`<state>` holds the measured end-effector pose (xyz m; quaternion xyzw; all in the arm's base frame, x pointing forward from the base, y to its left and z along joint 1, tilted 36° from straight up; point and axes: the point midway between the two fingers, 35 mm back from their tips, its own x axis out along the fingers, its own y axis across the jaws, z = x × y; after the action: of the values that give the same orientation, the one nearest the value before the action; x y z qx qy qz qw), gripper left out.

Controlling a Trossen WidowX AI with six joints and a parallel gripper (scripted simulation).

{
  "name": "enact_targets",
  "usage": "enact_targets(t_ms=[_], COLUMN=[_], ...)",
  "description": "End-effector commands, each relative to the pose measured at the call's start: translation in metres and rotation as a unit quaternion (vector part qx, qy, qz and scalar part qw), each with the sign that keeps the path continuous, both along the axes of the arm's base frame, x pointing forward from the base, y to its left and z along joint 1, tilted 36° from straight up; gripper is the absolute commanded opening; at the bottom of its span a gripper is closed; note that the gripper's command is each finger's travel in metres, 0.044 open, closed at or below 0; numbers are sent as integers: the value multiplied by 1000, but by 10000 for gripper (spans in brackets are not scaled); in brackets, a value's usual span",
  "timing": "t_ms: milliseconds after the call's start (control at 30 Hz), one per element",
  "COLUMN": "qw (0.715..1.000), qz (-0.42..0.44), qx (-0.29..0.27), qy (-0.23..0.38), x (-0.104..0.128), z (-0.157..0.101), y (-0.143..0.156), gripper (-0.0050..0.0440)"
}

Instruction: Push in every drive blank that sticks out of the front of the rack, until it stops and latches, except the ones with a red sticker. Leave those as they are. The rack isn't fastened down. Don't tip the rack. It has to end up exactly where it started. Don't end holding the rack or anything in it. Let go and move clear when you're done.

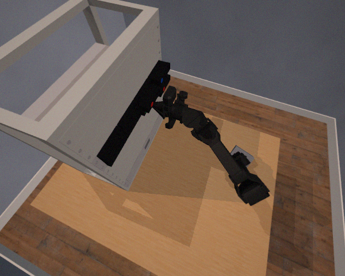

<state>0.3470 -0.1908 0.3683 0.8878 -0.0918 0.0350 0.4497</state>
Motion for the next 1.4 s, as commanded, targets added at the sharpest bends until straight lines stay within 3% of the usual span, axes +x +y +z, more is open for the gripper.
enact_targets(t_ms=[0, 1367], qw=[1000, 1000], qz=[-2, -2], qx=[-20, -20], qy=[-21, -21], x=[0, 2], z=[22, 27], y=[3, 3], gripper=[0, 0])
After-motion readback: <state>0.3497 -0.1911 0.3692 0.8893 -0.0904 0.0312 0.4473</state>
